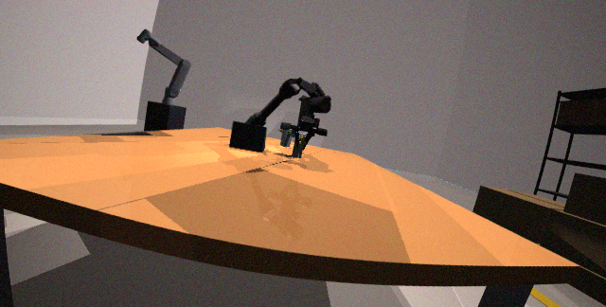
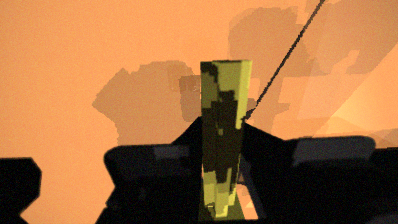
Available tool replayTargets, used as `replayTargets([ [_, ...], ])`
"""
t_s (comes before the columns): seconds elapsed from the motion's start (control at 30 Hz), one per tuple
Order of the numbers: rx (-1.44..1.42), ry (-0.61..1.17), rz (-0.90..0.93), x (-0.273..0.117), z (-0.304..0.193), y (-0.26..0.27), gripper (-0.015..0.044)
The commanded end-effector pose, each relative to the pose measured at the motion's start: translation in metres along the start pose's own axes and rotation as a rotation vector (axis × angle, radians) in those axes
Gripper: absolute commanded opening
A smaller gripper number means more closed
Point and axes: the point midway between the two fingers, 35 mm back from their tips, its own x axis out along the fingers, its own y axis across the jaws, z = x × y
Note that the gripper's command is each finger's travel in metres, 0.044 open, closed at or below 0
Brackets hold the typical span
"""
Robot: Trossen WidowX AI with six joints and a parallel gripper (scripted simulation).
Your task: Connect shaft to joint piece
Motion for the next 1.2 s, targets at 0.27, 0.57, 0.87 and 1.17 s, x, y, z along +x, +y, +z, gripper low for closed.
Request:
replayTargets([
  [0.27, -0.002, 0.005, -0.033, 0.001, -0.019, 0.0, 0.0],
  [0.57, -0.002, 0.006, -0.036, 0.001, -0.034, 0.0, 0.0],
  [0.87, -0.001, 0.007, -0.037, 0.001, -0.049, 0.0, 0.0],
  [1.17, -0.001, 0.008, -0.037, 0.001, -0.063, 0.0, 0.0],
])
